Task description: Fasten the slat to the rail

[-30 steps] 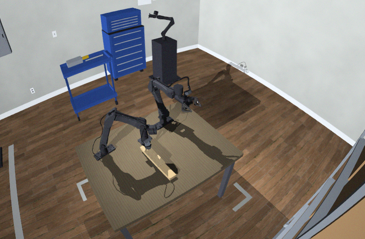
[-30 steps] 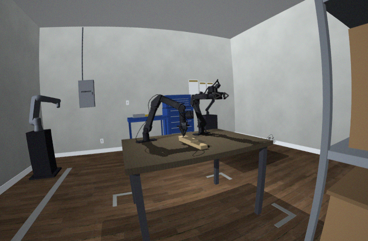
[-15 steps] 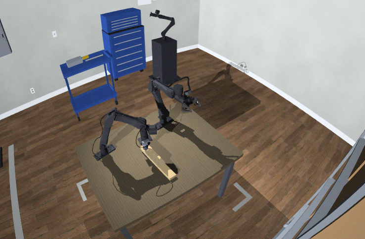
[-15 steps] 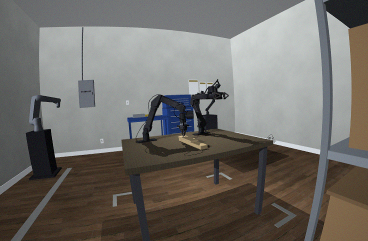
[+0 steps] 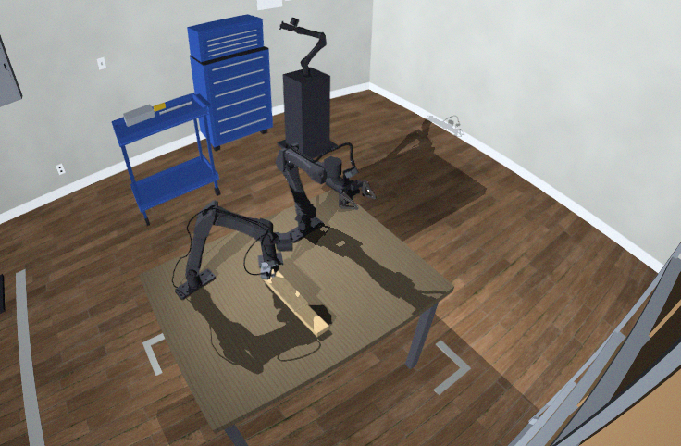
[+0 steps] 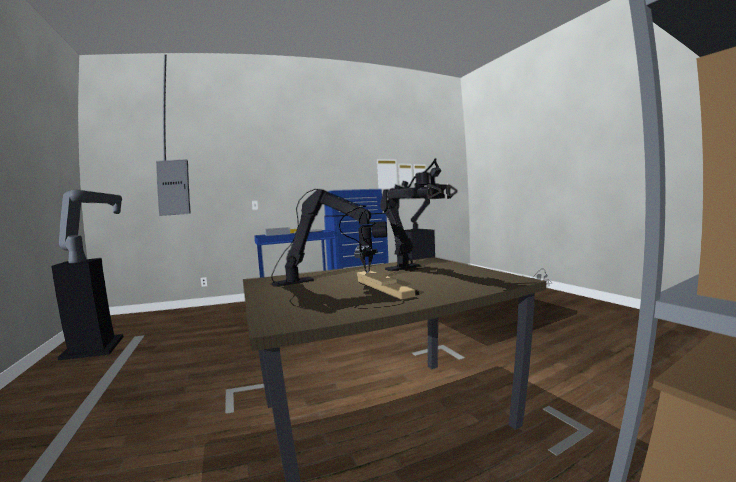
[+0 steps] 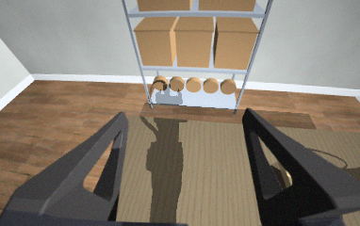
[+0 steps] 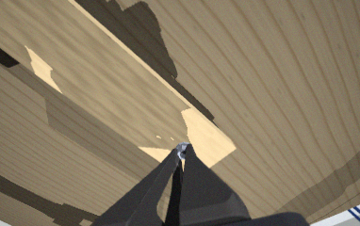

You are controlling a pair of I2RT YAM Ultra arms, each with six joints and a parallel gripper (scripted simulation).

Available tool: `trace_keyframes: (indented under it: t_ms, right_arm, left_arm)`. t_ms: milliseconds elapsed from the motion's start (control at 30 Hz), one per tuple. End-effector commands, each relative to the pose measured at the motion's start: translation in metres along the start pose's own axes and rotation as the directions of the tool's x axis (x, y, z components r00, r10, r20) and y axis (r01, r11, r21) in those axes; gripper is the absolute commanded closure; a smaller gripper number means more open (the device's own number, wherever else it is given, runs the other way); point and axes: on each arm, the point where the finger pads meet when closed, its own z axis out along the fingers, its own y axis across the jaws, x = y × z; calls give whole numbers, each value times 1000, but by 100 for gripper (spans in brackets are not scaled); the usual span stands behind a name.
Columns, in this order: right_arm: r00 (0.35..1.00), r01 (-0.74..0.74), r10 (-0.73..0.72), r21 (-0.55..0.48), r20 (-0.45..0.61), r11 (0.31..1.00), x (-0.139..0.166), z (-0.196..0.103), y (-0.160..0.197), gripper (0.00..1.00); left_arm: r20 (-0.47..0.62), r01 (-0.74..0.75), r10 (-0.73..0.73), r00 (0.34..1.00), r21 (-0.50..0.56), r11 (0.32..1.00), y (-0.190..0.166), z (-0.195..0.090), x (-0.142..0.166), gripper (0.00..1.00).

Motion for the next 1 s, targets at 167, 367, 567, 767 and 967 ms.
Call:
trace_keyframes:
  t_ms: [167, 367, 567, 767, 967]
  right_arm:
    - [986, -166, 166, 0, -11, 986, 6, 9, 0, 88]
    - [959, -282, 282, 1, -11, 959, 6, 9, 0, 88]
    - [934, -358, 358, 2, -11, 934, 6, 9, 0, 88]
    - [886, -463, 463, 3, -11, 886, 6, 9, 0, 88]
    - [880, -475, 475, 3, -11, 880, 6, 9, 0, 88]
  left_arm:
    - [26, -3, 3, 1000, 5, 1000, 0, -5, -9, 0]
    - [26, -3, 3, 1000, 5, 1000, 0, -5, -9, 0]
    - [26, -3, 3, 1000, 5, 1000, 0, -5, -9, 0]
    - [26, -3, 3, 1000, 5, 1000, 0, -5, -9, 0]
    - [26, -3, 3, 1000, 5, 1000, 0, -5, -9, 0]
